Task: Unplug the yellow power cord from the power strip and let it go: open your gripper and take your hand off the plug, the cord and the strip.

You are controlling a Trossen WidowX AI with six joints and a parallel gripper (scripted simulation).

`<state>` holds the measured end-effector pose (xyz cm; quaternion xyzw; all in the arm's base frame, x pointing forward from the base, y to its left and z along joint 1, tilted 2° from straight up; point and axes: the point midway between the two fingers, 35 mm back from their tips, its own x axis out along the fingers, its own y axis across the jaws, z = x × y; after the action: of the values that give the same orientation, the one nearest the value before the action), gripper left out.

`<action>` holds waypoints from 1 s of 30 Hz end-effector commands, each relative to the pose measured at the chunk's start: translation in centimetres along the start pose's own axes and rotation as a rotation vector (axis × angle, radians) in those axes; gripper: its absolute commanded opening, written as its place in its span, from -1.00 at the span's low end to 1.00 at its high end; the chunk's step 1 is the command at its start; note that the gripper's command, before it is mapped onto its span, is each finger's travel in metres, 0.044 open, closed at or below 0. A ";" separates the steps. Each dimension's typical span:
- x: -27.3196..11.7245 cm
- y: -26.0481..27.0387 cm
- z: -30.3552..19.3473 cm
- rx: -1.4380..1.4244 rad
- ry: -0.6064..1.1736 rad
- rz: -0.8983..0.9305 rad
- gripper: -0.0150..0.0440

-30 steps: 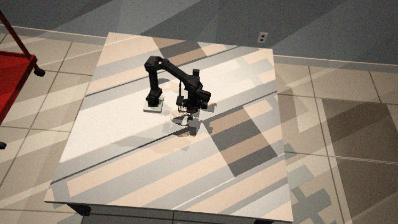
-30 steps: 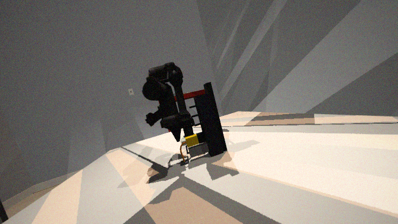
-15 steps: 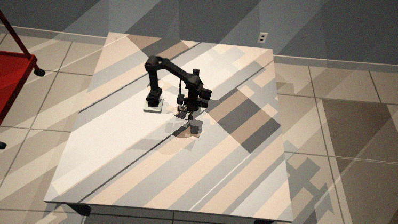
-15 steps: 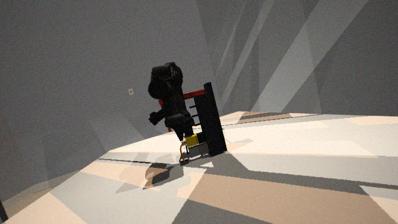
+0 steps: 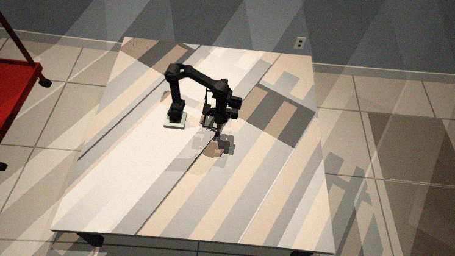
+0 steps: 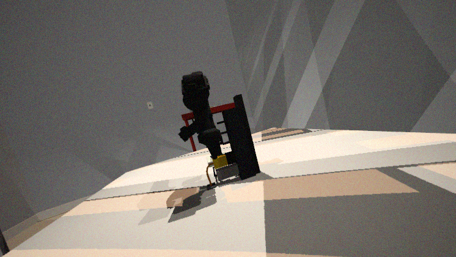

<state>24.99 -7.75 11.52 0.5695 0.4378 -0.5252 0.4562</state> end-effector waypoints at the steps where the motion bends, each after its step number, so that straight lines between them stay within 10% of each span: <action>1: 0.1 -0.4 -0.4 0.002 -0.002 -0.009 0.05; 25: 1.3 -0.4 -0.4 0.002 -0.002 -0.009 0.05; 30: 1.1 -0.2 -0.4 -0.001 0.001 -0.002 -0.26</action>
<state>24.82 -7.26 10.41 0.5683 0.4395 -0.5266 0.4545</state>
